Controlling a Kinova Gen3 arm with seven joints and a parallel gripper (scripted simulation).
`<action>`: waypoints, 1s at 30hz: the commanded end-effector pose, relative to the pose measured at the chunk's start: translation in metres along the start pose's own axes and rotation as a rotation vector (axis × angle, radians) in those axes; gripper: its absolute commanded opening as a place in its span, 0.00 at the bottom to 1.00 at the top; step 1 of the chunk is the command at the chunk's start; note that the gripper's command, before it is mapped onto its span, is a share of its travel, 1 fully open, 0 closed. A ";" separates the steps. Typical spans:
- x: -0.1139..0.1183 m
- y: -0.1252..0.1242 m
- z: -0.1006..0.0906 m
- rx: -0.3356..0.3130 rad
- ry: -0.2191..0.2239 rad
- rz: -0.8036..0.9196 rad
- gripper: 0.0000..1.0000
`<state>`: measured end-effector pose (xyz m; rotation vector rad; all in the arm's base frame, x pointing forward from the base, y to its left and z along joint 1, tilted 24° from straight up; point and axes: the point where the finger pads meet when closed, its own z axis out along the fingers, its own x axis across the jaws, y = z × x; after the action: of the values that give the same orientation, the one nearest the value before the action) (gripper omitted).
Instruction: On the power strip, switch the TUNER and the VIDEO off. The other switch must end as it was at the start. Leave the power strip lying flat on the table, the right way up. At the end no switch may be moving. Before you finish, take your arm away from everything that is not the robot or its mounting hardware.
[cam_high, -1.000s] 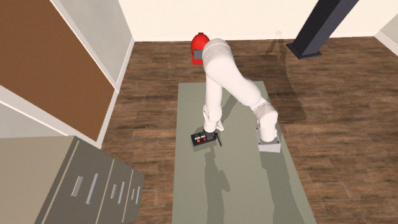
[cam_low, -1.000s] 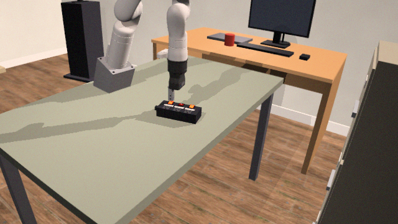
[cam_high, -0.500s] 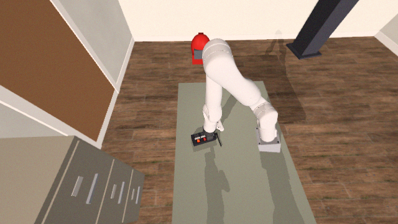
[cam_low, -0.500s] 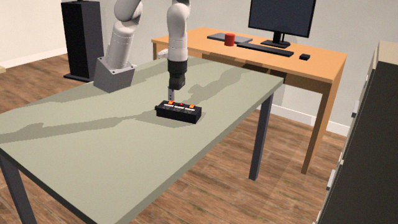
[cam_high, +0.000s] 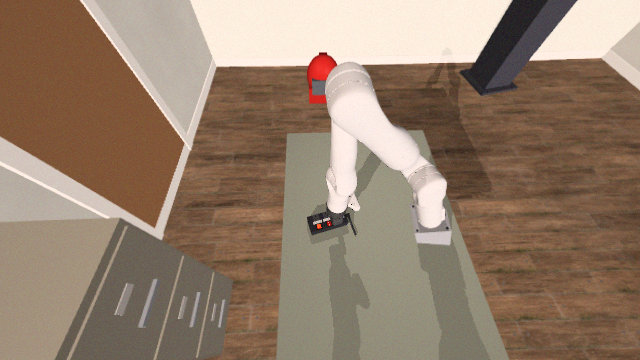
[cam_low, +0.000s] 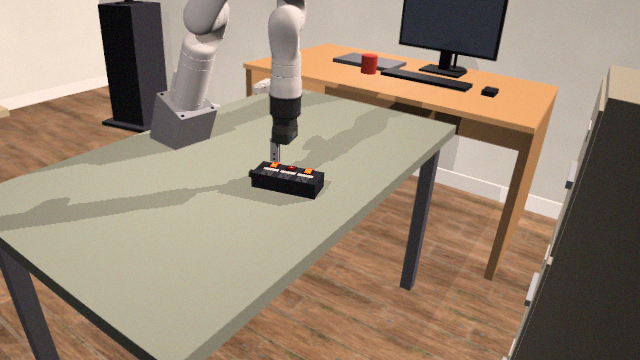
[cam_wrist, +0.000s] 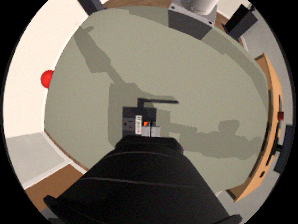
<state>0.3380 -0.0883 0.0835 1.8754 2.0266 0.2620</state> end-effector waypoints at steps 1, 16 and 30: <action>0.001 -0.001 0.000 -0.001 0.001 -0.007 0.00; 0.001 -0.001 0.000 0.000 0.001 -0.007 0.00; 0.001 -0.001 0.004 0.000 0.001 -0.007 0.00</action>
<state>0.3395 -0.0881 0.0807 1.8743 2.0276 0.2639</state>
